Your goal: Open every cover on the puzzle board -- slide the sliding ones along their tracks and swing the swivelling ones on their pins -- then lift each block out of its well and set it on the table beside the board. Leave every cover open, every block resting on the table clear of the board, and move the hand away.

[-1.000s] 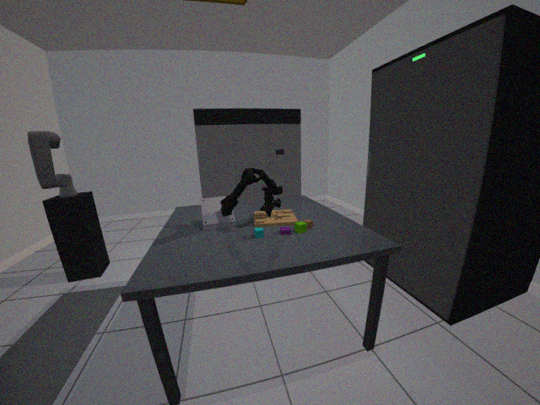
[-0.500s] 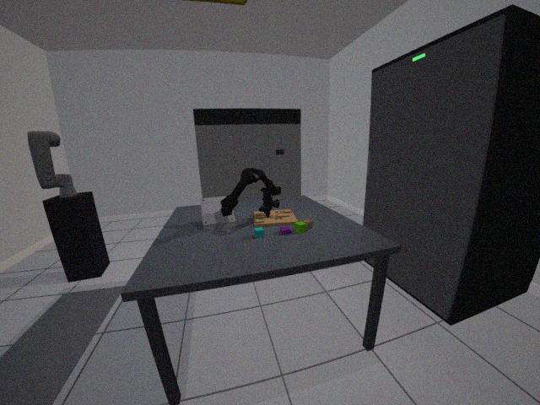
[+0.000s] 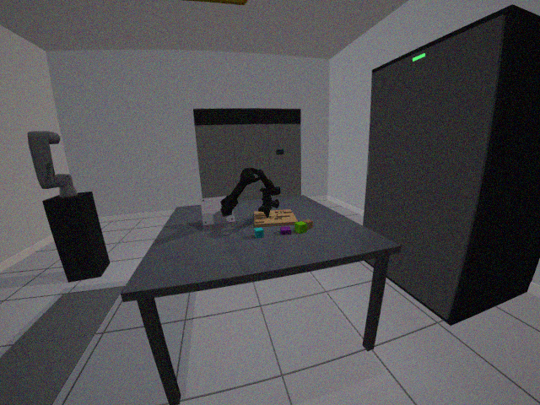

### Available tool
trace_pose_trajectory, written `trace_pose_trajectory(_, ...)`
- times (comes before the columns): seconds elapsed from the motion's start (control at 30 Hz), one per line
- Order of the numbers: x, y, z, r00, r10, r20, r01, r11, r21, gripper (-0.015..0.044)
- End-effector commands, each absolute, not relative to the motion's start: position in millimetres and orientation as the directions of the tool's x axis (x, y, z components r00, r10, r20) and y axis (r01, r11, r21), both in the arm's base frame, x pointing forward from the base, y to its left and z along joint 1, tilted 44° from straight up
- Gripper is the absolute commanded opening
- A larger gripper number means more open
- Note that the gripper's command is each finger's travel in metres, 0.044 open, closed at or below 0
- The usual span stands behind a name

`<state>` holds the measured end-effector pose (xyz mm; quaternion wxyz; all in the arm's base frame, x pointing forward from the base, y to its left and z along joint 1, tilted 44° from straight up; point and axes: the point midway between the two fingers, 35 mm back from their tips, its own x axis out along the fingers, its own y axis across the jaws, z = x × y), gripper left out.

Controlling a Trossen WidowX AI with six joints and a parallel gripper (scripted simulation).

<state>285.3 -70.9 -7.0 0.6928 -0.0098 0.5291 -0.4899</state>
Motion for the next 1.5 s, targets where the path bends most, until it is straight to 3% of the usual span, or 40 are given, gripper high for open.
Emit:
trace_pose_trajectory(0.0,283.5,-72.3,-7.6,-0.046,-0.691,-0.721,0.668,0.516,-0.536,0.0000)
trace_pose_trajectory(1.03,285.6,-68.8,-5.0,-0.041,-0.690,-0.723,0.655,0.527,-0.541,0.0000)
trace_pose_trajectory(1.17,286.0,-67.9,-3.9,-0.042,-0.690,-0.723,0.481,0.620,-0.620,0.0000)
trace_pose_trajectory(1.4,287.1,-64.8,-0.3,-0.044,-0.690,-0.722,-0.187,0.716,-0.673,0.0000)
trace_pose_trajectory(1.43,286.6,-66.5,-2.5,-0.041,-0.692,-0.721,0.206,0.700,-0.683,0.0026)
trace_pose_trajectory(1.47,286.8,-65.9,-1.9,-0.041,-0.691,-0.721,0.189,0.703,-0.685,0.0052)
